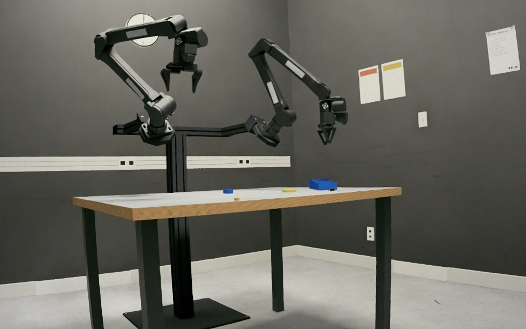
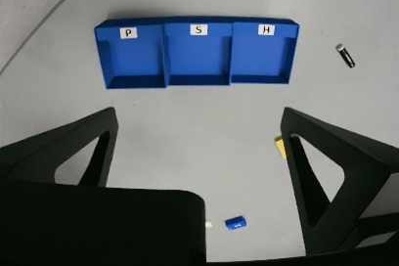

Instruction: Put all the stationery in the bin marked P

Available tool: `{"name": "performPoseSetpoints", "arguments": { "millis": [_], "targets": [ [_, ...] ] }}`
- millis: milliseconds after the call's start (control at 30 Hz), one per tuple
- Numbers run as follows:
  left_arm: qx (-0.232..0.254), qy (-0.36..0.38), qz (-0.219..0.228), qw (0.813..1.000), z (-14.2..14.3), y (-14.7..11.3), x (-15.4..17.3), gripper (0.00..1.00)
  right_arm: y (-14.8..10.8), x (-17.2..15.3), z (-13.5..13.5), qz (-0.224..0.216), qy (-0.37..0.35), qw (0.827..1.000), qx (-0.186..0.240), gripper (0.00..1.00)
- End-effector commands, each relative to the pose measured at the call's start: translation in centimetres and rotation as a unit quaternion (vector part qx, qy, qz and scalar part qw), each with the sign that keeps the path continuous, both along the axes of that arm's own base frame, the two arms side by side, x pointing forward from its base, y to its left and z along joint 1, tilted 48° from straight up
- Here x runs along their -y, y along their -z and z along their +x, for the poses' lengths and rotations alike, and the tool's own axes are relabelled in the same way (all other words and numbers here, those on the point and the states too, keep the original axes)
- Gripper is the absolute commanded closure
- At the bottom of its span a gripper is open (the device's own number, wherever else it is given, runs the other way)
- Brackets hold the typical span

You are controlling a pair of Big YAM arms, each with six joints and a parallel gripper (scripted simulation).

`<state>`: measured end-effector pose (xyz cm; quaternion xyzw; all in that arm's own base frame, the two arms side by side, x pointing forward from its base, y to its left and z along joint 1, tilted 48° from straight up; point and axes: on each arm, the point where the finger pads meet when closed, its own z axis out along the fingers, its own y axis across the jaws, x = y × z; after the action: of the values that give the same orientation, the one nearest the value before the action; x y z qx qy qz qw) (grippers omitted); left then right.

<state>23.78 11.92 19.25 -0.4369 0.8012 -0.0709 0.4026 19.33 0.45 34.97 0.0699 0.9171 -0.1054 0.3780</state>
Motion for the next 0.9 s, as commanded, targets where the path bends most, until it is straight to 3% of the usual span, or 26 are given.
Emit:
{"name": "performPoseSetpoints", "arguments": {
  "millis": [0,867],
  "targets": [
    [-0.008,0.004,-0.002,1.0,0.06,0.23,0.01,0.0,-1.85,0.31,-0.23,0.011,0.002,1.0,0.019,0.0],
    [0.0,0.005,0.0,1.0,0.51,0.14,-0.05,0.0,-1.85,0.31,-0.23,0.011,0.002,1.0,0.019,0.0]
  ]
}}
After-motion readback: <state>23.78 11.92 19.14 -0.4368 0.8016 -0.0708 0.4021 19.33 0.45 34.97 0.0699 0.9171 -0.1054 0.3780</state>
